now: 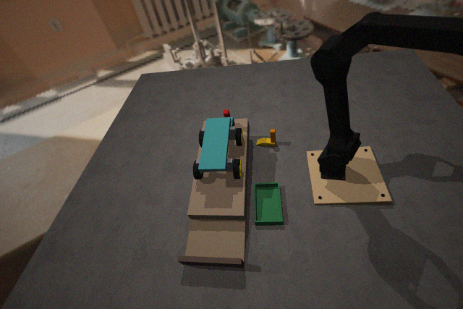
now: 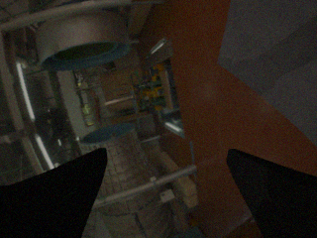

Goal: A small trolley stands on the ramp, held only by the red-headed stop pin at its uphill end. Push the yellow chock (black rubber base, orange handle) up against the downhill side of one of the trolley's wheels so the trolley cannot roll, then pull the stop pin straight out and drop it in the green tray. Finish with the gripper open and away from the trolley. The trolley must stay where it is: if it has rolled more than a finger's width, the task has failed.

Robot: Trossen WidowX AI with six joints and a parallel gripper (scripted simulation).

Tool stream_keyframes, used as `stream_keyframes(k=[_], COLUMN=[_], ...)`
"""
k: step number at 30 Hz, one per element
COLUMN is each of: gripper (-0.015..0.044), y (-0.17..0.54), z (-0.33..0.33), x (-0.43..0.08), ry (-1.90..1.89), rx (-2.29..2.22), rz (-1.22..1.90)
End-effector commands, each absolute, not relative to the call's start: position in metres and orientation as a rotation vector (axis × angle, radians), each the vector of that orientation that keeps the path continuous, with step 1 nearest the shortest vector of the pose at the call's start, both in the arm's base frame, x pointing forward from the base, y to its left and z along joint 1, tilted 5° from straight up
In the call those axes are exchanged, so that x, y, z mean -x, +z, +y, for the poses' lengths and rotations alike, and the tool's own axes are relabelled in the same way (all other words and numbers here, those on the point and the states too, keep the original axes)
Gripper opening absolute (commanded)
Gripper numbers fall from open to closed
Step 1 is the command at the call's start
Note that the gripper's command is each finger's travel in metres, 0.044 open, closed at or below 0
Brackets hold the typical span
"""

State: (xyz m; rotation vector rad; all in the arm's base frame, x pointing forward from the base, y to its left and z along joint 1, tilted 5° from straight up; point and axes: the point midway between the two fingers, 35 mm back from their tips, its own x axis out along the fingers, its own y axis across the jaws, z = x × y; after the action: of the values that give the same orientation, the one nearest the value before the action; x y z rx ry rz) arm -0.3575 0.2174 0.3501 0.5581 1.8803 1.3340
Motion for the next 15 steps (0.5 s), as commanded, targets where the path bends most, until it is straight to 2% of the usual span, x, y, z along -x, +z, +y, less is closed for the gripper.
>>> stream_keyframes(k=[1, 8, 15], gripper=[0.0374, 0.019, 0.019], y=[0.35, 0.343, 0.335], z=[0.219, 0.265, 0.308], x=[0.357, 0.315, 0.263], ry=[1.332, 1.253, 1.155], rx=[-0.56, -0.609, -0.656], rz=[1.878, 1.777, 1.674])
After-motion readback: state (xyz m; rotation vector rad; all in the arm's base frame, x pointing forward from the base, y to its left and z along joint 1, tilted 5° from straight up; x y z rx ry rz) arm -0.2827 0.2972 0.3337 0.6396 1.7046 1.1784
